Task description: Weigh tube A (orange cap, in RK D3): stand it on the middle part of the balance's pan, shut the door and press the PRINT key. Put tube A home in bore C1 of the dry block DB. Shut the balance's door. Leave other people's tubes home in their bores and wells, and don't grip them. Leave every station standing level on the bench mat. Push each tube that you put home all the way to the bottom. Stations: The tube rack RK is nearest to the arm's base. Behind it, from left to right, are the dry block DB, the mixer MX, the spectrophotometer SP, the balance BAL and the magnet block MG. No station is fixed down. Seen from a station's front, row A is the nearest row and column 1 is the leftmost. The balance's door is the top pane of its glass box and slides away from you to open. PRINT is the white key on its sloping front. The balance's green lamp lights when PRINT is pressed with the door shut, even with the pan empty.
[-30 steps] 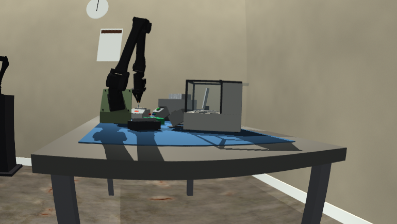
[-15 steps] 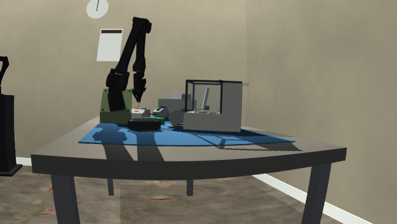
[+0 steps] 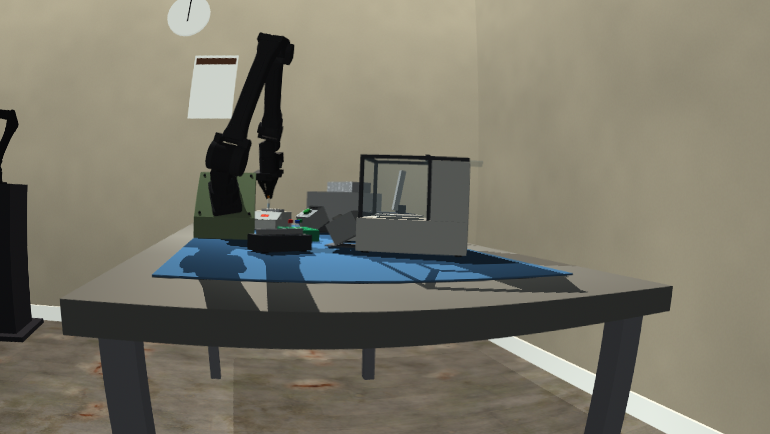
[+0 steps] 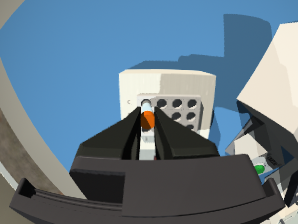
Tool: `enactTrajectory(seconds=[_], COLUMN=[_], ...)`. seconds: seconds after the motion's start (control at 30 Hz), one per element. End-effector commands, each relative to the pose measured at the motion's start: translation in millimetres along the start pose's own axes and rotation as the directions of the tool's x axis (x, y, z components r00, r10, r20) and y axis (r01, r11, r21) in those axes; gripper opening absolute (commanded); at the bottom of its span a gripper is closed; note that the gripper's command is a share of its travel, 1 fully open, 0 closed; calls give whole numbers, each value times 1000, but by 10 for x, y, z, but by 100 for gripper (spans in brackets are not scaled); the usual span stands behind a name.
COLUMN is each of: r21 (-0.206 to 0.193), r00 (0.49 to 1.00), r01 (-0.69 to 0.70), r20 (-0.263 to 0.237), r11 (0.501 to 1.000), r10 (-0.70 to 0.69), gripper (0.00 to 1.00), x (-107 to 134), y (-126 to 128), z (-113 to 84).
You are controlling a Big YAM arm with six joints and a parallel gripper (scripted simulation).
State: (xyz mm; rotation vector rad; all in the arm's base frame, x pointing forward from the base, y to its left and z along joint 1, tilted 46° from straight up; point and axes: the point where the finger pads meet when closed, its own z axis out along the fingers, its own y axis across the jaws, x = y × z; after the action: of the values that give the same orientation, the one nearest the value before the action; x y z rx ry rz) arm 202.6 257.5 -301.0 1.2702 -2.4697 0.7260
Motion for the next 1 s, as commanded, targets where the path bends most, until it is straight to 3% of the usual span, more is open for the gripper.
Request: enactTrajectory(seconds=[0.0,0.97], r21=[-9,-4], r00=[999,999], r01=[-8,-13], r20=[36,34], r11=[1000,1000], r10=[9,13], gripper=[9,9], x=[-268,-250], y=[-11,74], z=[-12,-33])
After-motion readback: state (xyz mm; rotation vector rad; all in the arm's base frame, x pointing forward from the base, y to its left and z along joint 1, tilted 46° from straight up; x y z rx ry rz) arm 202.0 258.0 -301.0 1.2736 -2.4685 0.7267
